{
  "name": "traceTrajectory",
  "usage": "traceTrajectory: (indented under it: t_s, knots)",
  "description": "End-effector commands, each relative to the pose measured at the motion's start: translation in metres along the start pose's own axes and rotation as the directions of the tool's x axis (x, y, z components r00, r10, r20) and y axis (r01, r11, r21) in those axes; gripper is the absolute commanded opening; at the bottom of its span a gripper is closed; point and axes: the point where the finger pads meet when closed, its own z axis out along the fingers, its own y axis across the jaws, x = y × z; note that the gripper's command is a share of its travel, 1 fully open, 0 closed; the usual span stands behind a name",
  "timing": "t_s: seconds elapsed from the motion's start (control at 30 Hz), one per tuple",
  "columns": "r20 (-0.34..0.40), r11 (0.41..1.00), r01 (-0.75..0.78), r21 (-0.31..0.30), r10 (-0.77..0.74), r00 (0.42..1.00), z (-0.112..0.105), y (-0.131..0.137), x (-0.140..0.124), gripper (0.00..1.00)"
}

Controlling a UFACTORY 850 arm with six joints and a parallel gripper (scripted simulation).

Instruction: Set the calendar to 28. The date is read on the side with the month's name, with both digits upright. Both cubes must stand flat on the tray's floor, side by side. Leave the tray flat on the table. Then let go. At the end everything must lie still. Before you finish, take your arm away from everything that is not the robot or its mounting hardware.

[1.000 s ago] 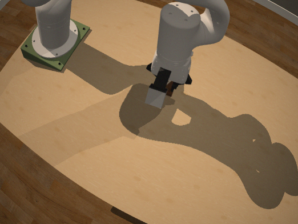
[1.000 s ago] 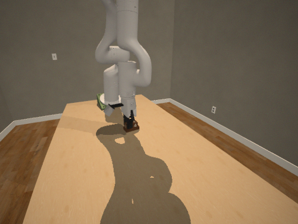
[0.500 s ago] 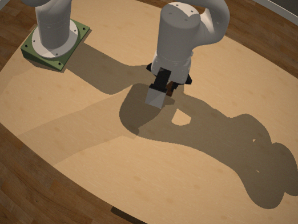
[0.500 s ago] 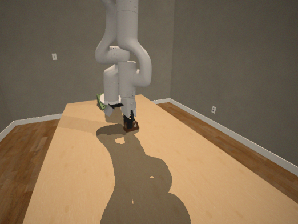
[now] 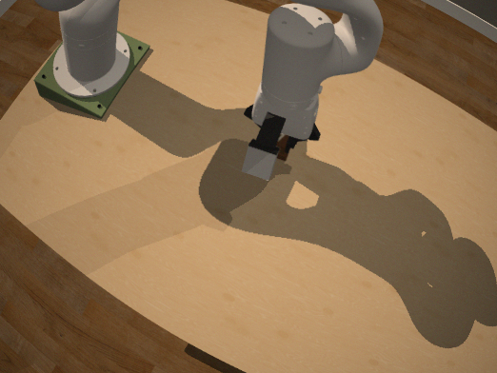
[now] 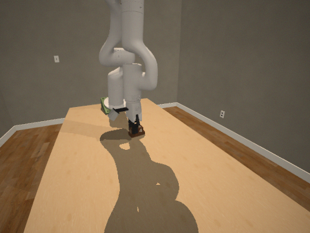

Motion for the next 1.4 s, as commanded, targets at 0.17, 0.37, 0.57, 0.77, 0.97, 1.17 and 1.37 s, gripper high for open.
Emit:
traceTrajectory:
  t_s: [0.17, 0.37, 0.57, 0.77, 0.97, 1.17, 1.37]
  knots:
    - [0.020, 0.999, 0.000, 0.032, 0.000, 1.000, 0.0001, -0.0004, 0.0002, 0.29]
    - [0.020, 0.999, 0.000, 0.032, 0.000, 1.000, 0.0001, -0.0004, 0.0002, 0.33]
    - [0.020, 0.999, 0.000, 0.032, 0.000, 1.000, 0.0001, -0.0004, 0.0002, 0.41]
    - [0.020, 0.999, 0.000, 0.032, 0.000, 1.000, 0.0001, -0.0004, 0.0002, 0.49]
    - [0.020, 0.999, 0.000, 0.032, 0.000, 1.000, 0.0001, -0.0004, 0.0002, 0.49]
    - [0.020, 0.999, 0.000, 0.032, 0.000, 1.000, 0.0001, -0.0004, 0.0002, 0.49]
    - [0.020, 0.999, 0.000, 0.032, 0.000, 1.000, -0.0002, -0.0004, 0.0002, 0.49]
